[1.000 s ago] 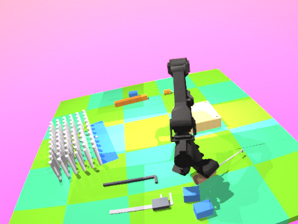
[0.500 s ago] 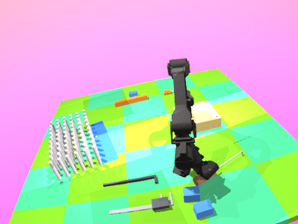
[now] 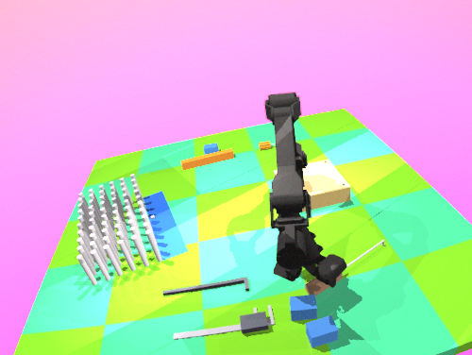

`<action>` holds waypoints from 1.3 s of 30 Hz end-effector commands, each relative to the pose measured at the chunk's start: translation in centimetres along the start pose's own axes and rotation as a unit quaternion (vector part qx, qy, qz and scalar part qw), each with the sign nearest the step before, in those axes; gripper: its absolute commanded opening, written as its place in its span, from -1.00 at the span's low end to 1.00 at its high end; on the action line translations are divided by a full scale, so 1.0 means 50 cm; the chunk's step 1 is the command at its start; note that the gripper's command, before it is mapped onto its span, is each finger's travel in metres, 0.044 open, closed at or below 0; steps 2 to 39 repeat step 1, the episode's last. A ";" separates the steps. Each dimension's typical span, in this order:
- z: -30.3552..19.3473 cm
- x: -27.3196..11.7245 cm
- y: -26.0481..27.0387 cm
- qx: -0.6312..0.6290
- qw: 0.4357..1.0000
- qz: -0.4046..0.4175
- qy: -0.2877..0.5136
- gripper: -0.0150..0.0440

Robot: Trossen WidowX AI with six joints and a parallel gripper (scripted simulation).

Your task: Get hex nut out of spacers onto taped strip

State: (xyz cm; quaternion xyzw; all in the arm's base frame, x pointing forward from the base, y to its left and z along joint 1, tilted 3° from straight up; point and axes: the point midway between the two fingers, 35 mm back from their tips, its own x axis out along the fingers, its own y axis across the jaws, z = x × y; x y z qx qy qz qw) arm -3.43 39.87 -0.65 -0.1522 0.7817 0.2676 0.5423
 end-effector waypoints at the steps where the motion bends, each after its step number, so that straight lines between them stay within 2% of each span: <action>1: 0.000 -0.001 0.000 0.000 1.000 0.000 0.000 0.93; 39: 0.000 -0.001 0.000 0.000 1.000 0.000 0.000 0.93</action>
